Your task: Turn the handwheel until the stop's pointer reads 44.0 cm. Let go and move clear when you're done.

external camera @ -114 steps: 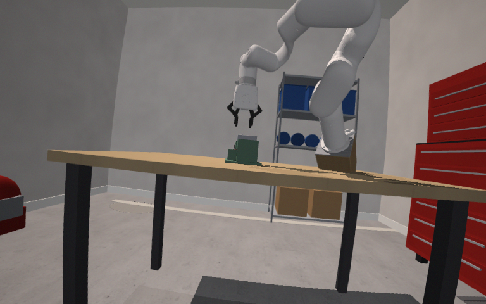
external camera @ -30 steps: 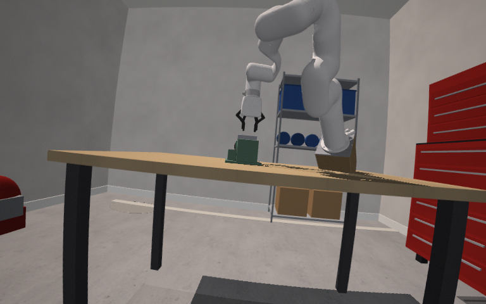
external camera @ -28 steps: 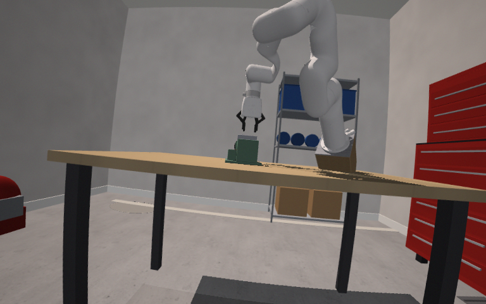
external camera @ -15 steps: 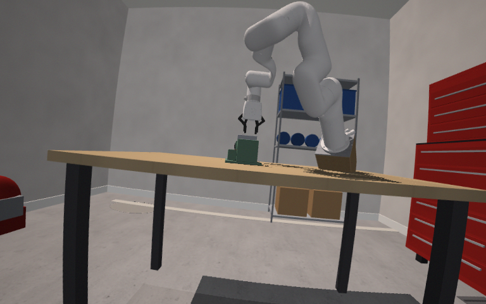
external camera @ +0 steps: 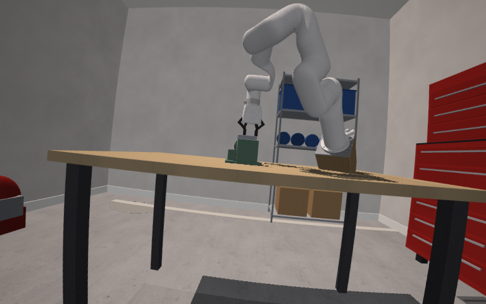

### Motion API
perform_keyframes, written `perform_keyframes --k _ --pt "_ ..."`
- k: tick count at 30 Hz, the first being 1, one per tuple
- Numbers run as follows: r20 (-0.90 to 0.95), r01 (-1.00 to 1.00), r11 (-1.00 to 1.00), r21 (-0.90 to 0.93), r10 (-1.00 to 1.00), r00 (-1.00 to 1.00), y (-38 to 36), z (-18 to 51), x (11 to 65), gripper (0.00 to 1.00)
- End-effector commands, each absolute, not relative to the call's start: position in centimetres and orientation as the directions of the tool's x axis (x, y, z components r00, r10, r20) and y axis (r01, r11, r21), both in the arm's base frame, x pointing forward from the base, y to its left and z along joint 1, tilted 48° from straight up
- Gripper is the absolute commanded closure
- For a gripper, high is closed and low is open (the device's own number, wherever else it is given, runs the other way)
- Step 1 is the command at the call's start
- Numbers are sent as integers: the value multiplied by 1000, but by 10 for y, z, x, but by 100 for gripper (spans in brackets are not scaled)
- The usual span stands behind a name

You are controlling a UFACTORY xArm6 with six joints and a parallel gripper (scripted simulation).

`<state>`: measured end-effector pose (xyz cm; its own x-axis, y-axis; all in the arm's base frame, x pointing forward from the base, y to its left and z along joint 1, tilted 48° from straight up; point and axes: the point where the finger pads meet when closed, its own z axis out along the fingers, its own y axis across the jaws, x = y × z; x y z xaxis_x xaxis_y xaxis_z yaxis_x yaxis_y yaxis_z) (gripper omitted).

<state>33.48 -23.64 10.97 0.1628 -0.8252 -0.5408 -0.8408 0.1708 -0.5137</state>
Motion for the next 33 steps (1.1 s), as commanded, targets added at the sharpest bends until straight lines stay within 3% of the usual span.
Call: perform_keyframes --k 1,33 --pt "-538 -839 171 -516 -827 162 -231 101 343 43" --pt "-538 -839 171 -516 -827 162 -202 66 371 43"
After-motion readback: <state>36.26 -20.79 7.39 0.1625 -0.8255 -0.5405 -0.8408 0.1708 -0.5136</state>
